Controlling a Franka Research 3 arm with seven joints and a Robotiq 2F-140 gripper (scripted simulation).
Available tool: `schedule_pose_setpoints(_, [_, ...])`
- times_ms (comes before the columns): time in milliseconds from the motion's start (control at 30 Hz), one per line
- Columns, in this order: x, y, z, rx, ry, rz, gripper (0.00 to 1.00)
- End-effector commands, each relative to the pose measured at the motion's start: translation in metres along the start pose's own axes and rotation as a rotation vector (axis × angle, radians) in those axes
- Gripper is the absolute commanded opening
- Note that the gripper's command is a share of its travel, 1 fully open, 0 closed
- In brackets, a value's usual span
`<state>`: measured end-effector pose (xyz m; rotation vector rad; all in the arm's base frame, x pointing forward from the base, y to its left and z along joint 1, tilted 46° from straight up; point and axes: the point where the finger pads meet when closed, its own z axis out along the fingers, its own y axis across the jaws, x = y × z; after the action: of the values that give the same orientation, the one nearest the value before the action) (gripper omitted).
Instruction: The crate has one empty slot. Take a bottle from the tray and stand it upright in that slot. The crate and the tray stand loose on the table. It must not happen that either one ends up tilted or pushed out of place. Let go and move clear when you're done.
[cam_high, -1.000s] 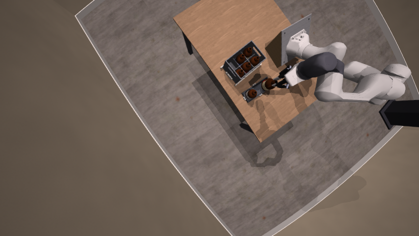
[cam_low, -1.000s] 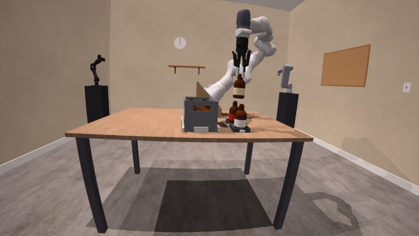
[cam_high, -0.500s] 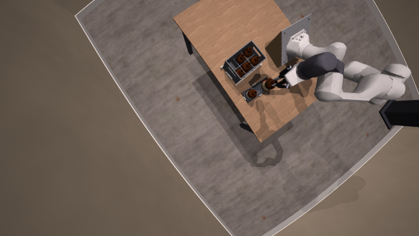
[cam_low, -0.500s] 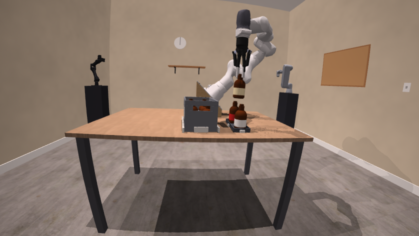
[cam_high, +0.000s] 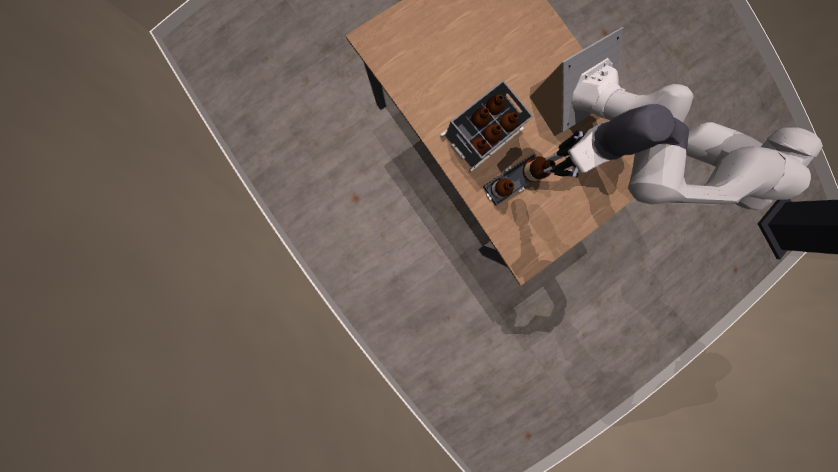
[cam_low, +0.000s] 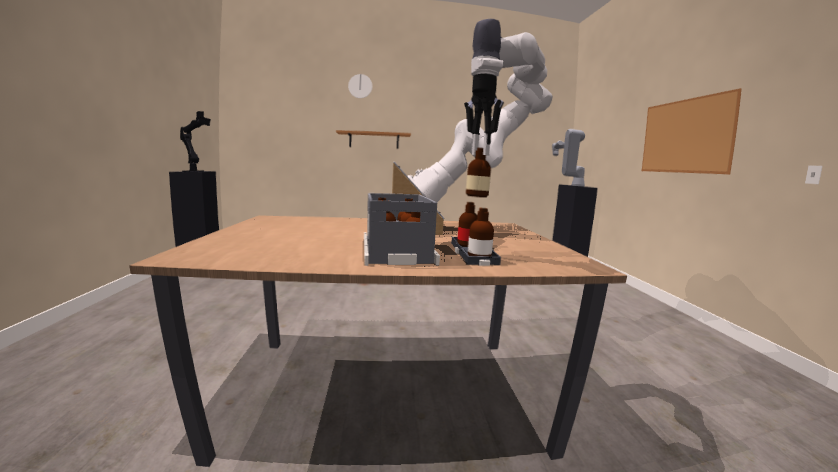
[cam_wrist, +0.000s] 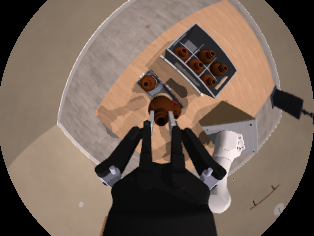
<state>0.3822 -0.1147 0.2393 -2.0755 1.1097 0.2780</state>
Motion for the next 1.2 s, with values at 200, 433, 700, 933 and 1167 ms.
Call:
schedule_pose_setpoints(200, [0.0012, 0.0019, -0.003, -0.001, 0.003, 0.005, 0.0])
schedule_pose_setpoints(433, [0.0021, 0.0023, -0.003, -0.001, 0.003, 0.005, 0.0])
schedule_pose_setpoints(700, [0.0037, 0.0031, -0.003, -0.001, 0.003, 0.005, 0.0])
schedule_pose_setpoints(933, [0.0066, 0.0045, -0.003, -0.001, 0.003, 0.005, 0.0])
schedule_pose_setpoints(1167, [0.0095, 0.006, -0.0031, -0.001, 0.003, 0.005, 0.0])
